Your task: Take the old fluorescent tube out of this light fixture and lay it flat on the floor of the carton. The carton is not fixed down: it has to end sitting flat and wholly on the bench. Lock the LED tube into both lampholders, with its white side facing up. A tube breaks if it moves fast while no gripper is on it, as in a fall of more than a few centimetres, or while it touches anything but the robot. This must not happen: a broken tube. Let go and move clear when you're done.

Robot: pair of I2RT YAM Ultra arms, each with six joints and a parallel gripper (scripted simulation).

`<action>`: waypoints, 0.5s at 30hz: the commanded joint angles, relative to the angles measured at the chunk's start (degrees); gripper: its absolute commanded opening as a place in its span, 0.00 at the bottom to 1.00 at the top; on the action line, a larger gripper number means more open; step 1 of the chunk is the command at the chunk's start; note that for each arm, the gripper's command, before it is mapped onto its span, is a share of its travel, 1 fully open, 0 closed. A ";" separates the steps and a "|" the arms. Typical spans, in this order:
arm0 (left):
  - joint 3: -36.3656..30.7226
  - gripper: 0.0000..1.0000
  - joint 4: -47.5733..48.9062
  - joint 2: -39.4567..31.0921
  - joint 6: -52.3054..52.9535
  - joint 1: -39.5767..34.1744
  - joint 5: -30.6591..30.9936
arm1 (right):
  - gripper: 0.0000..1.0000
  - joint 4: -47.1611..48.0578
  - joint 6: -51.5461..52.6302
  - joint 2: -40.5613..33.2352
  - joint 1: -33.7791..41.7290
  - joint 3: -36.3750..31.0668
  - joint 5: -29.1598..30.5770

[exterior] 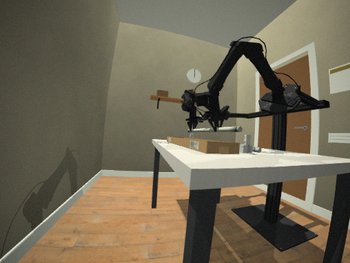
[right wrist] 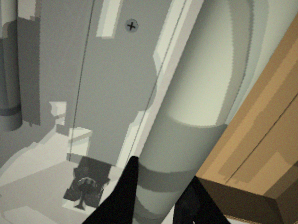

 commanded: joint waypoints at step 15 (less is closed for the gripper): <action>8.44 0.11 -5.48 1.04 1.57 -0.52 2.06 | 0.11 -5.58 -0.03 3.63 1.05 8.85 -1.97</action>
